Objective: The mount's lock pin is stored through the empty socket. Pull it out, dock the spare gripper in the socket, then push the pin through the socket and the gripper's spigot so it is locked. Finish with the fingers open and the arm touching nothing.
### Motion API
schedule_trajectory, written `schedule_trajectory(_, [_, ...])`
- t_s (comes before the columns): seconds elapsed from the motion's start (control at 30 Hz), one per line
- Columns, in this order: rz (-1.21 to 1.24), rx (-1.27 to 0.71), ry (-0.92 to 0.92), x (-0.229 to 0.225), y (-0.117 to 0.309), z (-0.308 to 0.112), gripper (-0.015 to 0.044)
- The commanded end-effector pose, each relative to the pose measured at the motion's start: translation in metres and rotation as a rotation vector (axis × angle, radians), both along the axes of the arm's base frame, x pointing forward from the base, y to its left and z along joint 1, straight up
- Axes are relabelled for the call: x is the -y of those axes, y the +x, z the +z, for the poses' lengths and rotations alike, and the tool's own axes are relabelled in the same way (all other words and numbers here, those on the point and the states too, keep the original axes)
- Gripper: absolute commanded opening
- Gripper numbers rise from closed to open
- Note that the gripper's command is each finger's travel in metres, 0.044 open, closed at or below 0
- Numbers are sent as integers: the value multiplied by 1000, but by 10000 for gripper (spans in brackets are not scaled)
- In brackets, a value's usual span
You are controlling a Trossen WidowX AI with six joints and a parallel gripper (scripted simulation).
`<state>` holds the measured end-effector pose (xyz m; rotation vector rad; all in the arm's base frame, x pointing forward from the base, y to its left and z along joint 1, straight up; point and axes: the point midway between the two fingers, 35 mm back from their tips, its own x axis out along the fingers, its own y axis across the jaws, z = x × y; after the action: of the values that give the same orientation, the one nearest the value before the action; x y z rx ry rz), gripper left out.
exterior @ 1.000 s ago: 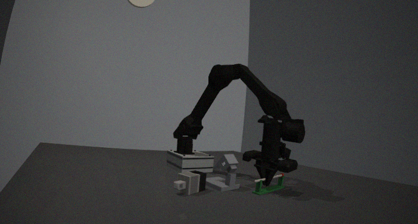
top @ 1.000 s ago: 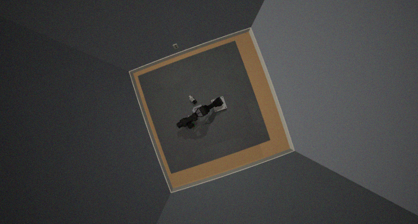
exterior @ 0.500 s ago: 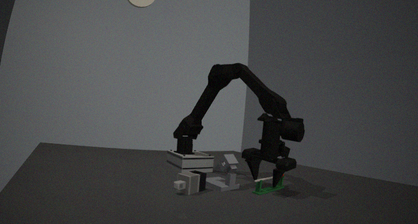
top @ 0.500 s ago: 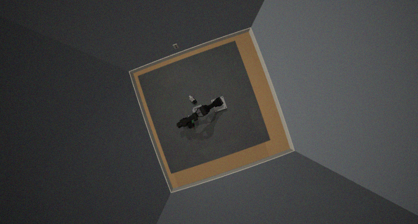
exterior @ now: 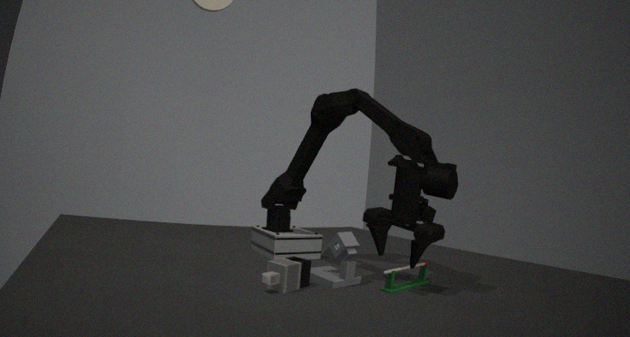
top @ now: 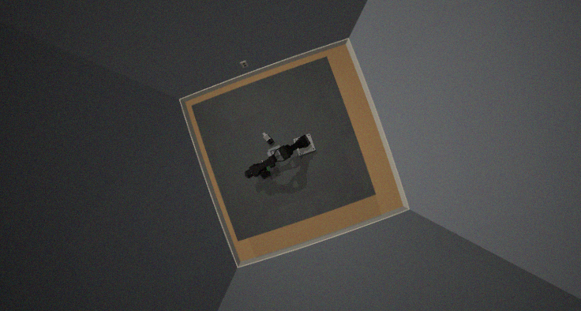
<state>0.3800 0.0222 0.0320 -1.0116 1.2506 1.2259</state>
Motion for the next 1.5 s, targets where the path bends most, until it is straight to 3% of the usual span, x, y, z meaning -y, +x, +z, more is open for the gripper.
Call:
schedule_trajectory(0.0, [0,2,0,0,0,11,440])
schedule_trajectory(0.87, [0,-66,-1,0,-16,52,440])
schedule_trajectory(1.3, [0,-65,-1,0,-18,110,440])
schedule_trajectory(1.37, [-70,-62,-22,6,-19,101,440])
schedule_trajectory(1.47, [-376,-28,-102,30,-24,99,440])
